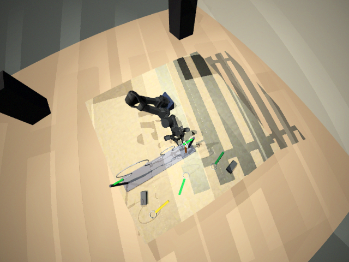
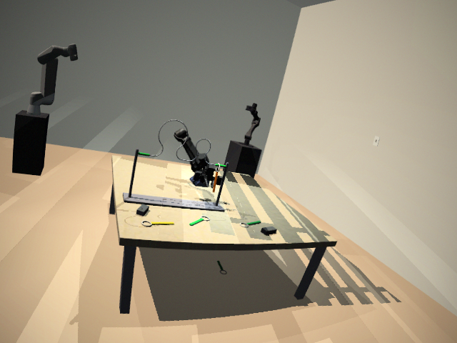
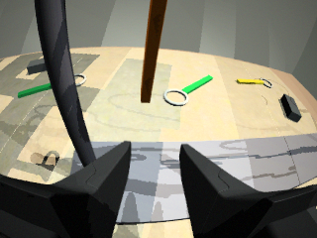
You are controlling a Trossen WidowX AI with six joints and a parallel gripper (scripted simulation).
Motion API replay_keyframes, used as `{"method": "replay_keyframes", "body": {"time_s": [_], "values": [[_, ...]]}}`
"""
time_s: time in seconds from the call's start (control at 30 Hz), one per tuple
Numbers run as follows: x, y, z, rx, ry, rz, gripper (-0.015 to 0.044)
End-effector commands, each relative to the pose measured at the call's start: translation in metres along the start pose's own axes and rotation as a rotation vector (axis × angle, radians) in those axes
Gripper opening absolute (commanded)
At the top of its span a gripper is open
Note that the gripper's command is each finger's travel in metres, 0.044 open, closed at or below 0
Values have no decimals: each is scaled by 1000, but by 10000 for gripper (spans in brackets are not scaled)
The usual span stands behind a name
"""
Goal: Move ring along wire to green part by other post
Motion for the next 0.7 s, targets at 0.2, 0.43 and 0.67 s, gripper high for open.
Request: {"method": "replay_keyframes", "body": {"time_s": [0.2, 0.43, 0.67], "values": [[31, -2, 1, -2, 2, 4, 160], [38, -3, 1, -1, 3, 4, 160], [38, -3, 1, -1, 3, 4, 160]]}}
Point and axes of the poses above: the point midway between the two fingers, 35 mm back from their tips, its own x axis back along the fingers, its own z axis across the jaws, y = z × x, the point moved 6 cm from there along x, back along the fingers, and after that the axes turned 9 degrees about -x, right-handed, at the moved point
